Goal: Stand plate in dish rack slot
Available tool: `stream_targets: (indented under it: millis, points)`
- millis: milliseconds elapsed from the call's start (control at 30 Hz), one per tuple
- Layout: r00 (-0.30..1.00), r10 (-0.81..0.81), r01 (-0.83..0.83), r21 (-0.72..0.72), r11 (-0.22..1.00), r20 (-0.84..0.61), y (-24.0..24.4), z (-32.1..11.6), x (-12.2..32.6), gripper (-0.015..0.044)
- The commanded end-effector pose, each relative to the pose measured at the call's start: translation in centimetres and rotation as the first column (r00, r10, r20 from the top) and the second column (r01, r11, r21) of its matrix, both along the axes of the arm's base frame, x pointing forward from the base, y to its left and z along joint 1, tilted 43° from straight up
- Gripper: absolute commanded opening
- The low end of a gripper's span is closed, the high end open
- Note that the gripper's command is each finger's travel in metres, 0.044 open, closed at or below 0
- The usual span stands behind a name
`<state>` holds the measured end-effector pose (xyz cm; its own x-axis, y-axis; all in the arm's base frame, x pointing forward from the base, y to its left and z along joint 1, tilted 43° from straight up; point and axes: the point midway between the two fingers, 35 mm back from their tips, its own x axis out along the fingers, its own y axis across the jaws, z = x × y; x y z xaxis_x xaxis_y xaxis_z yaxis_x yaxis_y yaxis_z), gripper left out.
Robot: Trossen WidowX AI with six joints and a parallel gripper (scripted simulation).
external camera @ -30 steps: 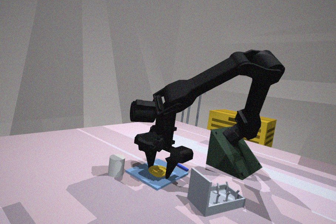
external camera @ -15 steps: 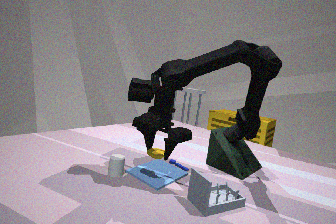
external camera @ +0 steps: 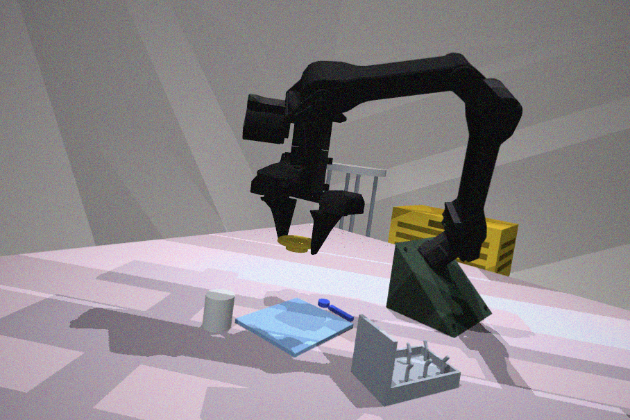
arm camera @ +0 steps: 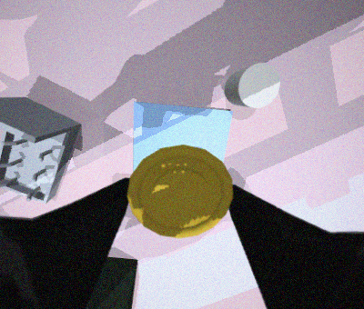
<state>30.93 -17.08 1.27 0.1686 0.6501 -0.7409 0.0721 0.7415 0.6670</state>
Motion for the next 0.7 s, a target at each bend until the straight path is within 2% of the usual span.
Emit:
stream_targets:
  millis: [0, 400, 667]
  points:
    - [1.000, 0.001, -0.001, -0.005, 1.000, 0.001, -1.1, 1.1, -0.3, 0.0000]
    - [1.000, -0.002, 0.002, 0.000, 1.000, -0.002, -2.9, 3.5, -0.7, 0.0000]
    - [0.968, -0.189, 0.195, 0.021, 0.980, -0.165, -0.6, 6.5, -1.1, 0.0000]
